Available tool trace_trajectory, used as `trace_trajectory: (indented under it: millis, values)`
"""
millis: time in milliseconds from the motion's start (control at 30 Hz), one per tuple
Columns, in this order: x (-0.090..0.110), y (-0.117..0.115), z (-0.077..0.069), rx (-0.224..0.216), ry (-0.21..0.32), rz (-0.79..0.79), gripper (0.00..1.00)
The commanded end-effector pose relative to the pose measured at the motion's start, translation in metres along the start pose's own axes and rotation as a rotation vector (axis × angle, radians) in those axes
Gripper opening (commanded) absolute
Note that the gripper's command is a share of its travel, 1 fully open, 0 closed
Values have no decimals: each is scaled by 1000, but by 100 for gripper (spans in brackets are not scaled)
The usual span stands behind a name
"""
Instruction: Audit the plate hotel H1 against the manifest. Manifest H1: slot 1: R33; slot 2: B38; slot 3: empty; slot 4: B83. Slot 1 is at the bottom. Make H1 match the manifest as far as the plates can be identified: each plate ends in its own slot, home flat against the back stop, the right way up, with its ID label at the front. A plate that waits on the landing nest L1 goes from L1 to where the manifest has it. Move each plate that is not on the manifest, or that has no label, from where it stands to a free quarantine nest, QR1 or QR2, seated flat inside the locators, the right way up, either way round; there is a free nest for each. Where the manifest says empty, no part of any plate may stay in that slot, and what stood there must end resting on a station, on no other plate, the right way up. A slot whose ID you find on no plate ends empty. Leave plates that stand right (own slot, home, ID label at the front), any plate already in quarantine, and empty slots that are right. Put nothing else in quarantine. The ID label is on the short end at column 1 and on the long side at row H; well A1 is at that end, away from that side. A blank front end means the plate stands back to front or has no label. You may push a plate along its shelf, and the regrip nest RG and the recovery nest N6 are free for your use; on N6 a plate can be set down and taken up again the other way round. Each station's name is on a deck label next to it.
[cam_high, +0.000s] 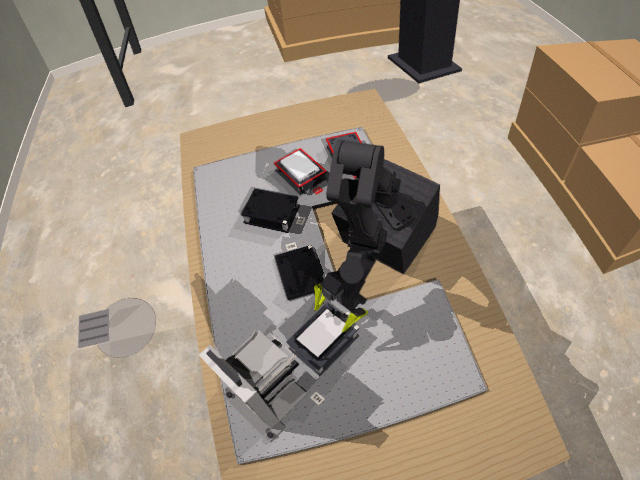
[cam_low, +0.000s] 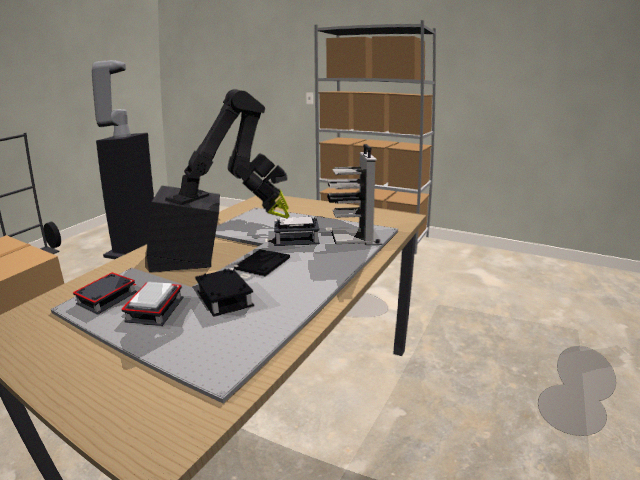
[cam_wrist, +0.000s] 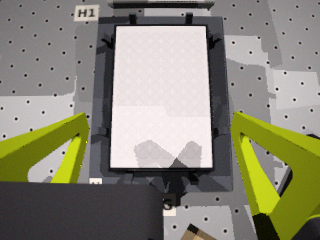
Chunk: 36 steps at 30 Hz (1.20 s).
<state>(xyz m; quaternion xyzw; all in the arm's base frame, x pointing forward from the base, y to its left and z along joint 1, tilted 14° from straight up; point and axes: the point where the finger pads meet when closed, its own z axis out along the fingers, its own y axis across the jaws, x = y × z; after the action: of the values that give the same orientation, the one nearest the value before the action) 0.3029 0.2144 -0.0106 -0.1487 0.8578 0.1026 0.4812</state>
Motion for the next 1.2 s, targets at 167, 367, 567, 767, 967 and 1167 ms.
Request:
trace_trajectory:
  millis: [167, 367, 567, 767, 967, 1167]
  values:
    - [19, -2, -8, 7, 14, -6, 100]
    - [24, -2, -10, 7, 14, -7, 100]
    - [23, -1, -6, 8, -2, 0, 100]
    - [19, 2, 3, 5, -25, 9, 100]
    - [22, 1, 6, 7, -25, 10, 100]
    - [28, -1, 9, 9, -19, 8, 100]
